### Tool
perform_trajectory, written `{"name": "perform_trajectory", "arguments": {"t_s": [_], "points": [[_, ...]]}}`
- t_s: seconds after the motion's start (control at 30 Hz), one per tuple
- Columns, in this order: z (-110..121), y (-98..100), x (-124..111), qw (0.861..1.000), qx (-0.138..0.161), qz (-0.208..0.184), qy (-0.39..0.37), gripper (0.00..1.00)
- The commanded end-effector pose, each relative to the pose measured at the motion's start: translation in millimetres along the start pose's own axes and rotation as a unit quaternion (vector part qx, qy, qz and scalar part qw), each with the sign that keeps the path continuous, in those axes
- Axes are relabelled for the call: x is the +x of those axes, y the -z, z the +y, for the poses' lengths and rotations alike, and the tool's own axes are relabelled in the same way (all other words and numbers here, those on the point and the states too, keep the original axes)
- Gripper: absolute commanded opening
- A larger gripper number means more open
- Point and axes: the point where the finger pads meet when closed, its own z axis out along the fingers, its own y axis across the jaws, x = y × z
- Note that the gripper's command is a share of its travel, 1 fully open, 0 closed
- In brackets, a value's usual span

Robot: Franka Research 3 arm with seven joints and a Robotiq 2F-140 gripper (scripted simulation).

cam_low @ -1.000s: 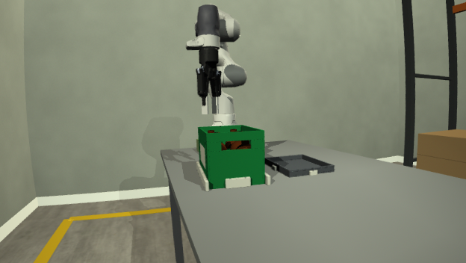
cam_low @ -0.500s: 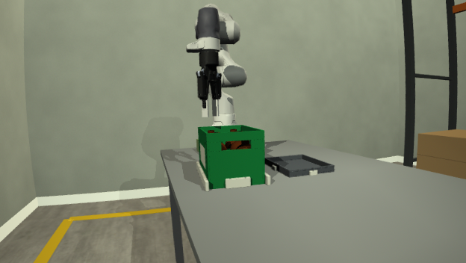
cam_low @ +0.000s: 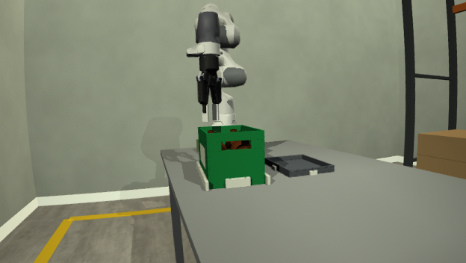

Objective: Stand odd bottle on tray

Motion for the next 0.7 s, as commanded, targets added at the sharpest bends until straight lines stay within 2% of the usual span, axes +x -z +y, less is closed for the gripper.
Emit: {"name": "perform_trajectory", "arguments": {"t_s": [0.0, 0.67], "points": [[-2.8, -4.4, -0.7, 1.000, 0.004, -0.002, 0.002, 0.44], [-2.8, -15.5, -0.7, 1.000, 0.004, -0.002, 0.002, 0.44]]}}
